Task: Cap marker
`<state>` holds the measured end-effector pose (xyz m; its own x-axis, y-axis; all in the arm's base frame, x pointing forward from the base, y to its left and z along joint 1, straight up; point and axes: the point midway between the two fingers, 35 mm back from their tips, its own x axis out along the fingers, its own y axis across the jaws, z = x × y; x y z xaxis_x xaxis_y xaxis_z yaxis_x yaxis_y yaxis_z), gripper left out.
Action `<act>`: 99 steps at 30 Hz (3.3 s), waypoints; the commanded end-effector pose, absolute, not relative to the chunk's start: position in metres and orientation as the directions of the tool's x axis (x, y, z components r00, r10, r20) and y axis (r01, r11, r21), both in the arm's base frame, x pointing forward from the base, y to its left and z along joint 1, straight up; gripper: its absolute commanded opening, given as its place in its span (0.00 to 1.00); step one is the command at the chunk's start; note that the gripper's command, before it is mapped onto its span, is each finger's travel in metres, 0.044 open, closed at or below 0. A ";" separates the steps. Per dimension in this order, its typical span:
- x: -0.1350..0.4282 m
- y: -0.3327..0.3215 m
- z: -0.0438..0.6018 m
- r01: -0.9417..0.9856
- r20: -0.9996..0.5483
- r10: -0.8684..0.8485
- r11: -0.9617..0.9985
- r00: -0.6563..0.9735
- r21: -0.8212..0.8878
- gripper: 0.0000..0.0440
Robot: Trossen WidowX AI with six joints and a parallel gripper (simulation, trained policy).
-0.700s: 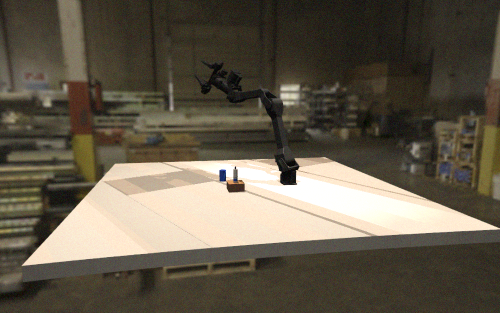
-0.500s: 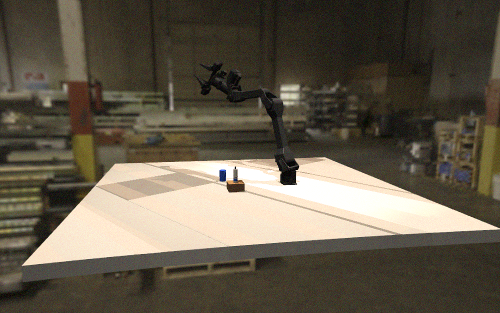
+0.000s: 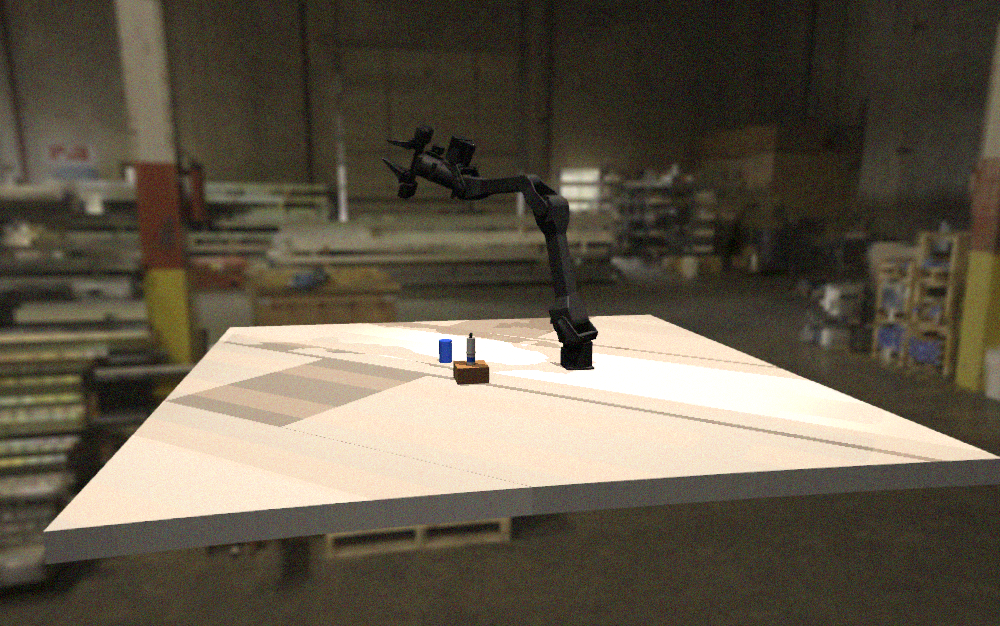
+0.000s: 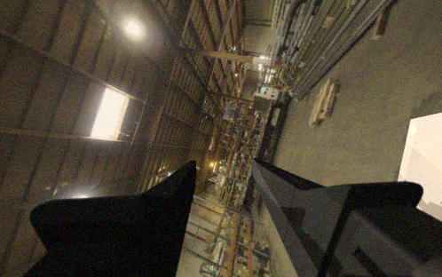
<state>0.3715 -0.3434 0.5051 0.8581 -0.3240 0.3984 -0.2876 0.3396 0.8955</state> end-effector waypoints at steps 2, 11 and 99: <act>0.379 -0.336 0.499 -0.249 0.348 -0.333 0.305 0.876 0.919 0.54; 0.390 -0.322 0.484 -0.173 0.248 -0.341 0.235 0.907 0.956 0.58; 0.386 -0.179 0.263 0.719 -0.762 -0.088 -0.277 0.641 0.637 0.73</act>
